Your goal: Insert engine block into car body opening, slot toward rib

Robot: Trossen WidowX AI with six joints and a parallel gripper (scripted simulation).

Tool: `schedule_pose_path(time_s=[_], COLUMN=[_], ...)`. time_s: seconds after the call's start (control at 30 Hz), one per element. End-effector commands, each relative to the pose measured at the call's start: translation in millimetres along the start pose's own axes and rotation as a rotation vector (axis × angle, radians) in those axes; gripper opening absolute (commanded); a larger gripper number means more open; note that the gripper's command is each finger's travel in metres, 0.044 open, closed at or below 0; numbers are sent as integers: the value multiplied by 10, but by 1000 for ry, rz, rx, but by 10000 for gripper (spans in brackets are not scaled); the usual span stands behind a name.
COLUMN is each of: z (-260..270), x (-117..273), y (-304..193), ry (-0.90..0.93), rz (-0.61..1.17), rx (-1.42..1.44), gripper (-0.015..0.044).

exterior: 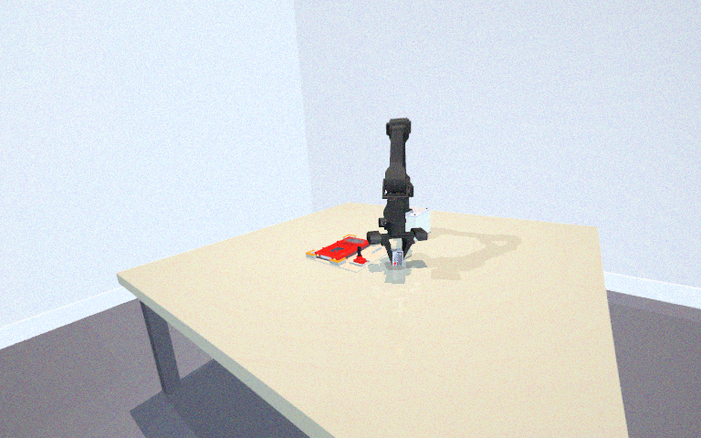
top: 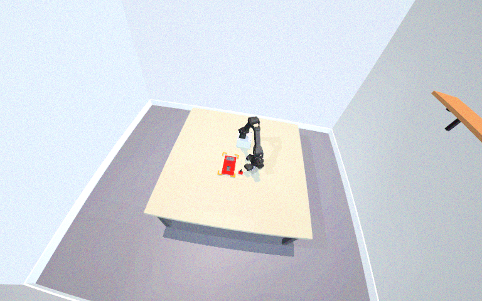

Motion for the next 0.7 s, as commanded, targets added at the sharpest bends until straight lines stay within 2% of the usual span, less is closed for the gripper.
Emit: schedule_pose_path(time_s=[0.0,0.03,0.17,0.67], z=[-2,-2,2,28], x=[-3,-3,39,487], y=[0,0,-10,-71], ry=[-3,-3,-3,-2], rz=[2,2,2,3], rx=[4,4,4,4], gripper=[111,105,0,0])
Point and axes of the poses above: the point midway between the two fingers, 35 mm back from their tips, its own x axis back along the fingers, its own z axis across the jaws, y = z × x, the point moved 9 cm from there along x, back along the fingers, and after that the axes turned 3 degrees about x, right-handed, at the moved point
